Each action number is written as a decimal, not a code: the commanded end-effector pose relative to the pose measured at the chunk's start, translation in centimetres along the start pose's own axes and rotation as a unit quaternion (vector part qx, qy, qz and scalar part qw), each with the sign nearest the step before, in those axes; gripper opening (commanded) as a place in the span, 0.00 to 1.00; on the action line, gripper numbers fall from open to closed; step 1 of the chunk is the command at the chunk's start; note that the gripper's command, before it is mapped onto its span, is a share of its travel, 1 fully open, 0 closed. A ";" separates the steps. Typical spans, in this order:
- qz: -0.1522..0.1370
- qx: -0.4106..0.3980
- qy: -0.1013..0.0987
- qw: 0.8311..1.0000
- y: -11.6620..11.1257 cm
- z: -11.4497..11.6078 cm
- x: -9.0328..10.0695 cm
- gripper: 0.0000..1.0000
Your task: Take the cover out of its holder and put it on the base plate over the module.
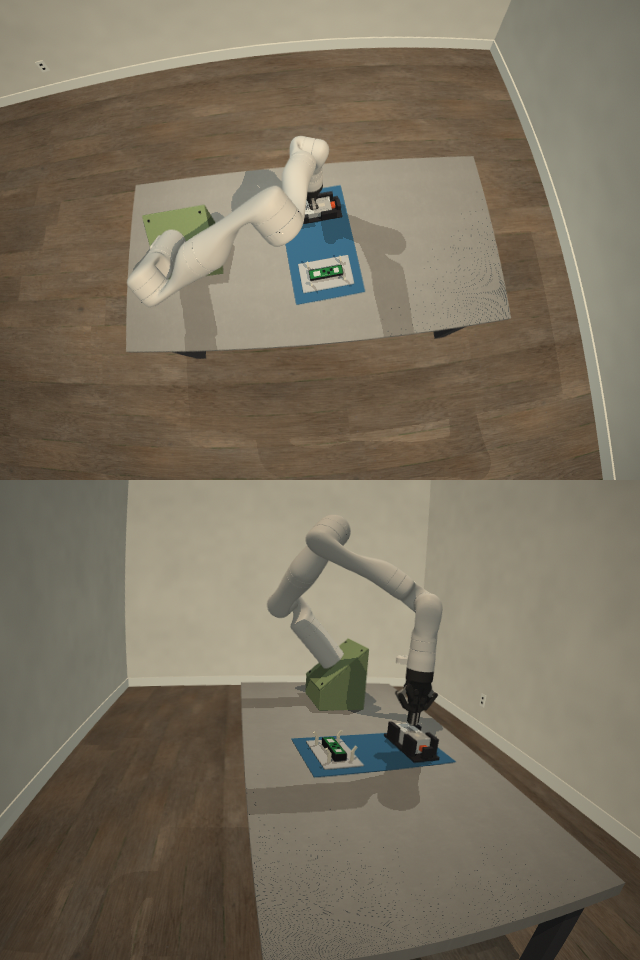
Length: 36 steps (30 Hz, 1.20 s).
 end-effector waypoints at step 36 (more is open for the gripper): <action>-0.001 0.000 0.001 1.000 0.0 0.0 0.1 1.00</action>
Point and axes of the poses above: the point where the finger pads meet when closed, its own x axis back along the fingers, its own z axis across the jaws, y = z × x, the point moved 8 cm from there along x, back along the fingers, and after that the axes turned 3 degrees about x, right-handed, at the moved point
